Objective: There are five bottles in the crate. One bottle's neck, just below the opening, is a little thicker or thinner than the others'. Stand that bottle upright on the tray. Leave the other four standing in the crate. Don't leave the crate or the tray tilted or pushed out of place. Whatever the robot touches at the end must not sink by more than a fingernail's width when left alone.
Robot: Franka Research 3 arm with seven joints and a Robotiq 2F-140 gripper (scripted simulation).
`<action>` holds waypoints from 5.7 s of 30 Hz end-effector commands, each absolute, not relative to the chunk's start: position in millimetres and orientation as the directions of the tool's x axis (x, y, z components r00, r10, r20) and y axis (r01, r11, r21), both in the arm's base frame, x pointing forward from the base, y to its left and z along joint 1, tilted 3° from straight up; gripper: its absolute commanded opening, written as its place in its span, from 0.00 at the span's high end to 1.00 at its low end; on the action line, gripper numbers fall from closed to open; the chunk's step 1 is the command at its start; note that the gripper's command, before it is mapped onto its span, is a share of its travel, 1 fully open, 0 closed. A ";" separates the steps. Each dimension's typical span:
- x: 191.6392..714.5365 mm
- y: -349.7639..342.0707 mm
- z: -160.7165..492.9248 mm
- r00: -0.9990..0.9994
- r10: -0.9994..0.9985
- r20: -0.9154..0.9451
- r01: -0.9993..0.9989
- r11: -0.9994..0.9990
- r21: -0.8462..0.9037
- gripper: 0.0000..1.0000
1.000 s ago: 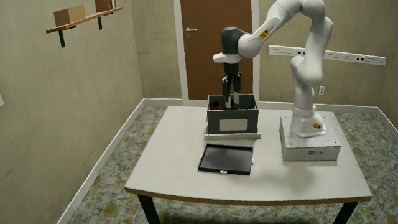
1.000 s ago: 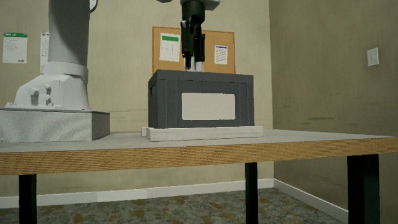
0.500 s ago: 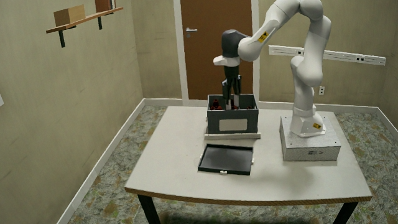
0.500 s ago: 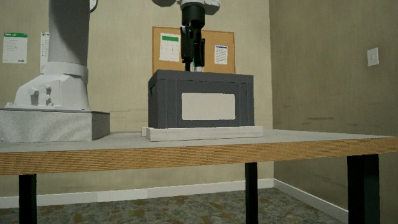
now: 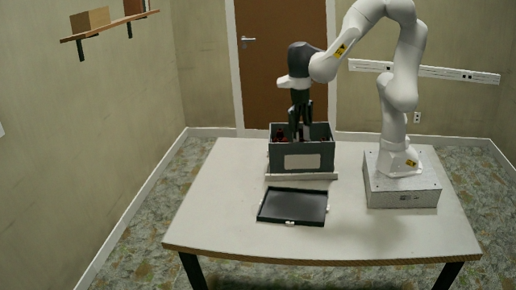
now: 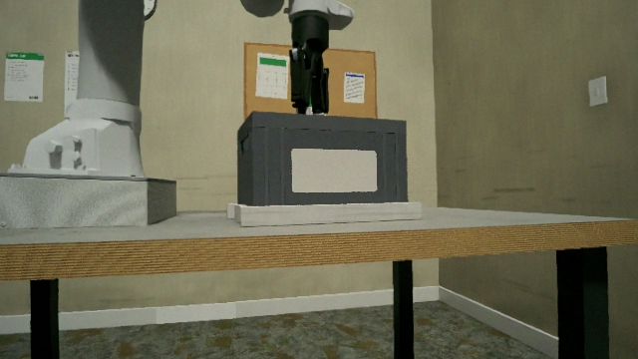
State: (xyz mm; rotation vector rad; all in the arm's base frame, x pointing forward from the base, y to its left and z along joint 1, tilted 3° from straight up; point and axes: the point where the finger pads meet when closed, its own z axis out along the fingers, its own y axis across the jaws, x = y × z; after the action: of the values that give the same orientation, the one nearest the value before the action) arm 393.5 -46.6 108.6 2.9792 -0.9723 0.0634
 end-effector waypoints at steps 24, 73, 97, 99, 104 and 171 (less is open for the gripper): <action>394.8 -45.7 103.5 0.808 -0.588 0.043 -0.588 -0.809 -0.011 0.56; 394.8 -45.7 103.5 0.808 -0.588 0.043 -0.588 -0.809 -0.011 0.90; 394.8 -45.7 103.5 0.808 -0.588 0.043 -0.588 -0.809 -0.011 0.90; 394.8 -45.7 103.5 0.808 -0.588 0.043 -0.588 -0.809 -0.011 0.90; 394.8 -45.7 103.5 0.808 -0.588 0.043 -0.588 -0.809 -0.011 0.90; 393.8 -45.4 127.2 0.808 -0.588 0.043 -0.588 -0.809 -0.011 0.56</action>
State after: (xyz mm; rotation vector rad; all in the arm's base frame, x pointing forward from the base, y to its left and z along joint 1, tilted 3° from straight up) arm 396.3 -44.4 120.3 2.9904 -0.9702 0.0798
